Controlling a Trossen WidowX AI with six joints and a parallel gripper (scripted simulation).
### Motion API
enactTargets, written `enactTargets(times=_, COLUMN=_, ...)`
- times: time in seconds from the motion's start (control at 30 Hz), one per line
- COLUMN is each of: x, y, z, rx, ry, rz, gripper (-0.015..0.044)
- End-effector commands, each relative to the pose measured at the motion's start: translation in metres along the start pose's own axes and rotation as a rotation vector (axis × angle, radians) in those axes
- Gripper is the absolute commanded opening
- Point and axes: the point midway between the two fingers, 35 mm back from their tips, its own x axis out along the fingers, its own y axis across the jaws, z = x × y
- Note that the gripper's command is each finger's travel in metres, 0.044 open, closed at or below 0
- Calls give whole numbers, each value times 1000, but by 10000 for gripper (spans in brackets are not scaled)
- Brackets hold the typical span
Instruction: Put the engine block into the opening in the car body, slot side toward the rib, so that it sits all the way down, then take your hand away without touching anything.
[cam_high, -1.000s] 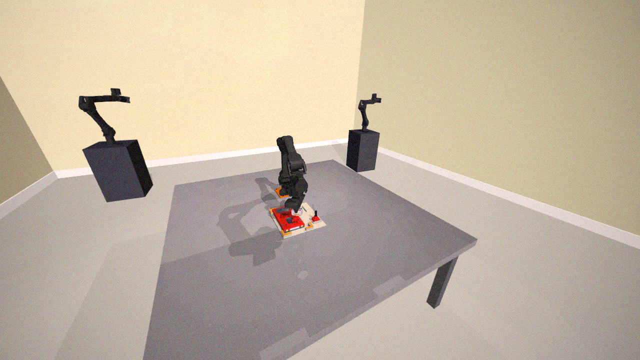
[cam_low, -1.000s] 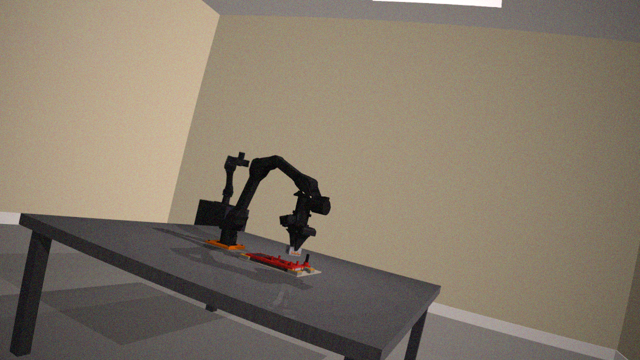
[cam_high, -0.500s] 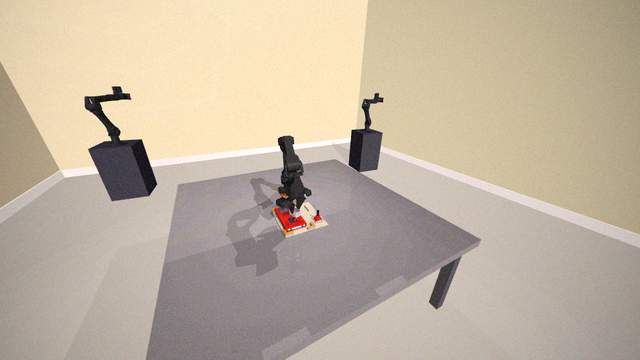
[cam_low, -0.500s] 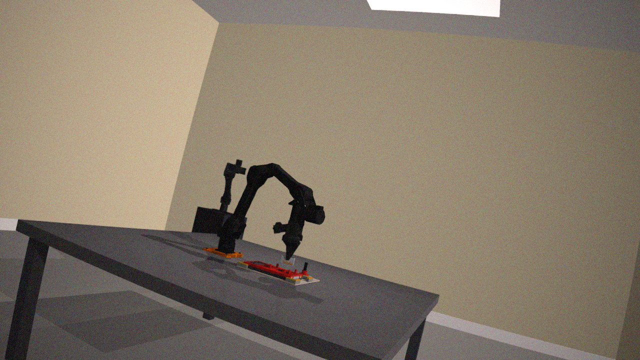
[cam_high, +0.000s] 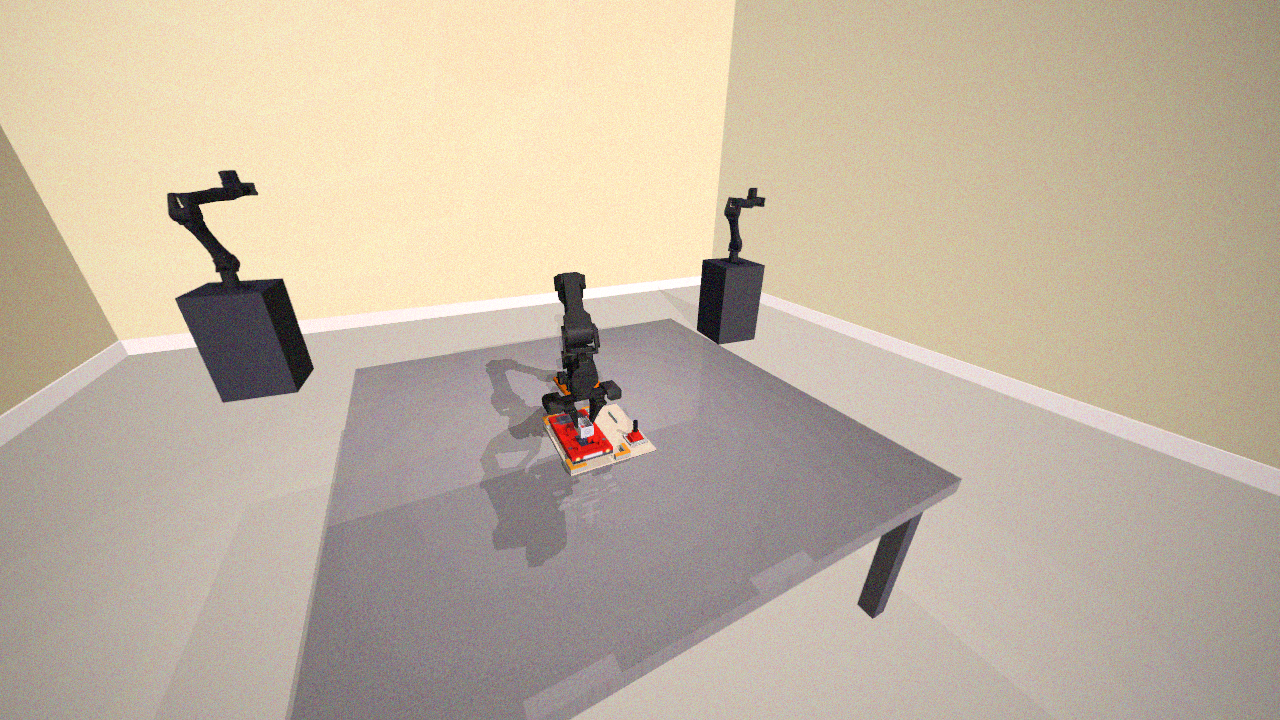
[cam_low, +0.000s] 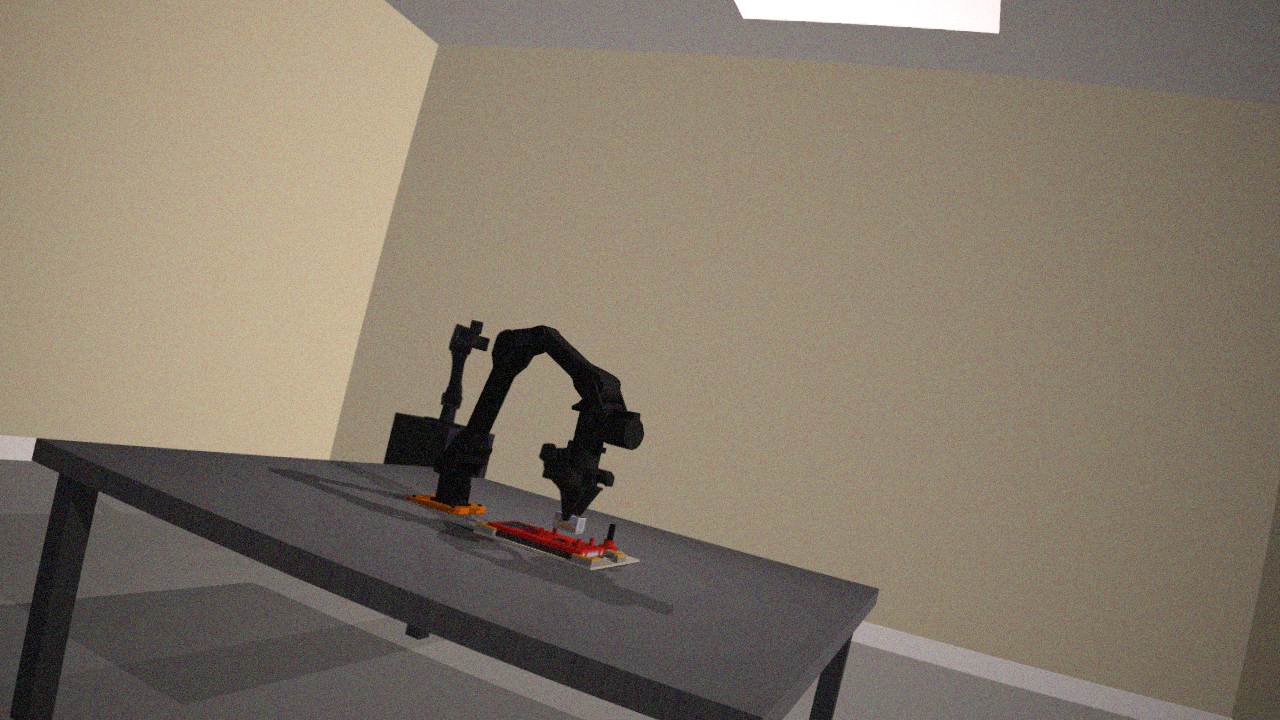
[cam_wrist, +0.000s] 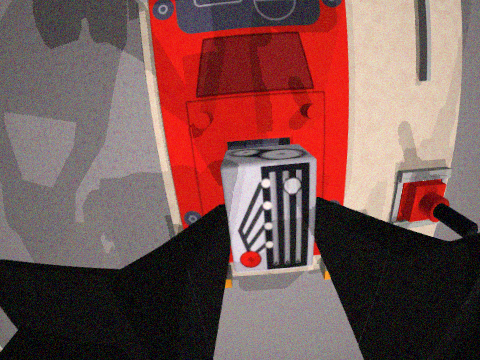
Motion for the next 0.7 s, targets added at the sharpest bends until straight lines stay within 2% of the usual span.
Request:
enactTargets(times=0.0, x=0, y=1, z=0, rx=21, ry=2, rz=3, gripper=160)
enactTargets(times=0.33, x=0, y=1, z=0, rx=88, ry=2, rz=3, gripper=160)
enactTargets(times=0.67, x=0, y=2, z=0, rx=14, ry=2, rz=3, gripper=160)
